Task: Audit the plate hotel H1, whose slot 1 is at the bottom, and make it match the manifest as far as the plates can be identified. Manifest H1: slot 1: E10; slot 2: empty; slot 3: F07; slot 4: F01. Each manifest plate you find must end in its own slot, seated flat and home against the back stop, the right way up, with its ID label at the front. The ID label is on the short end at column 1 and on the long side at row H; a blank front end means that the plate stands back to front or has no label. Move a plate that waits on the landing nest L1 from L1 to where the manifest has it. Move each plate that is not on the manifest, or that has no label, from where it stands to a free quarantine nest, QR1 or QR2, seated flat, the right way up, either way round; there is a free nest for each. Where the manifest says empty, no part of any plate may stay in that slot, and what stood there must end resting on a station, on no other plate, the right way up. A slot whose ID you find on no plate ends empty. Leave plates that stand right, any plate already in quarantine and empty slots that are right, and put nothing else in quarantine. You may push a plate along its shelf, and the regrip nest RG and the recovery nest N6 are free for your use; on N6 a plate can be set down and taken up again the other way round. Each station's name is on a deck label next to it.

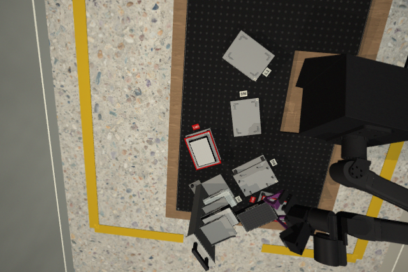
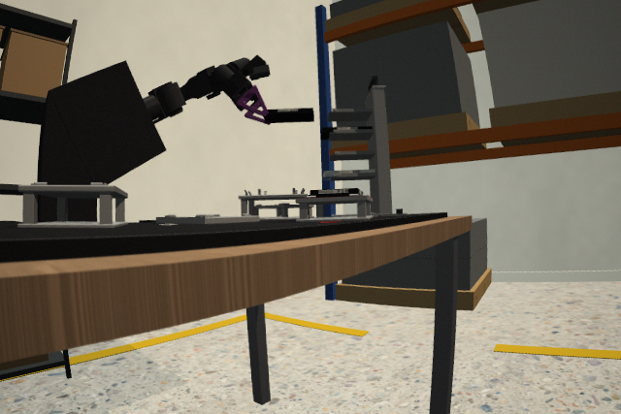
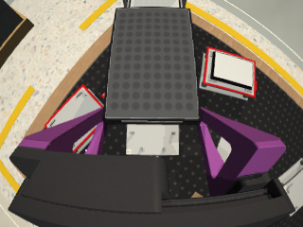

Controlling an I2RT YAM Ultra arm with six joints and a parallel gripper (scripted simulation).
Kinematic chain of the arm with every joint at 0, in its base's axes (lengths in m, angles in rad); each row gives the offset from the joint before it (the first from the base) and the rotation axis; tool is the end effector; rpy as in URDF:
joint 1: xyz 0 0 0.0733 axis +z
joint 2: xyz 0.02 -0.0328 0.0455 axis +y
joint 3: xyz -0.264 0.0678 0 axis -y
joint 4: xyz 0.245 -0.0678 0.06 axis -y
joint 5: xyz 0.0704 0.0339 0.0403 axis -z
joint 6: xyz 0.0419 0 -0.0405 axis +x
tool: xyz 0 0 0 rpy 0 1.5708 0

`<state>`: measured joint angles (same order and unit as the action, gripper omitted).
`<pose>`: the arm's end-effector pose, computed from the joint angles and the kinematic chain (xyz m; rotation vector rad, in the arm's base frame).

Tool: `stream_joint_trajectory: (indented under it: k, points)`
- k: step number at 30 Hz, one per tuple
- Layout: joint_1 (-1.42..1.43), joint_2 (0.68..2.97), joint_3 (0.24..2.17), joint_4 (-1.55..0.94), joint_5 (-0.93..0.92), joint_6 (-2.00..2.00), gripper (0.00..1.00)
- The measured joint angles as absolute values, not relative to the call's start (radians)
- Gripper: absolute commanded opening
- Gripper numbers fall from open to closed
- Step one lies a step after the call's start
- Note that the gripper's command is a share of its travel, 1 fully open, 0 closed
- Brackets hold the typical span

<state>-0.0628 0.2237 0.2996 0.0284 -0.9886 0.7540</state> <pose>0.0974 0.0300 0.2653 -0.2158 1.6406 1.2541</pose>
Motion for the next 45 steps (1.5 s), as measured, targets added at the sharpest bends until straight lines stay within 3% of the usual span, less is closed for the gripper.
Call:
stream_joint_trajectory:
  k: [28, 45]
  points:
    - [-0.12, 0.005, 0.232, -0.118, -1.045, 0.764, 0.86]
    - [0.0, 0.002, 0.222, -0.148, -0.95, 0.744, 0.86]
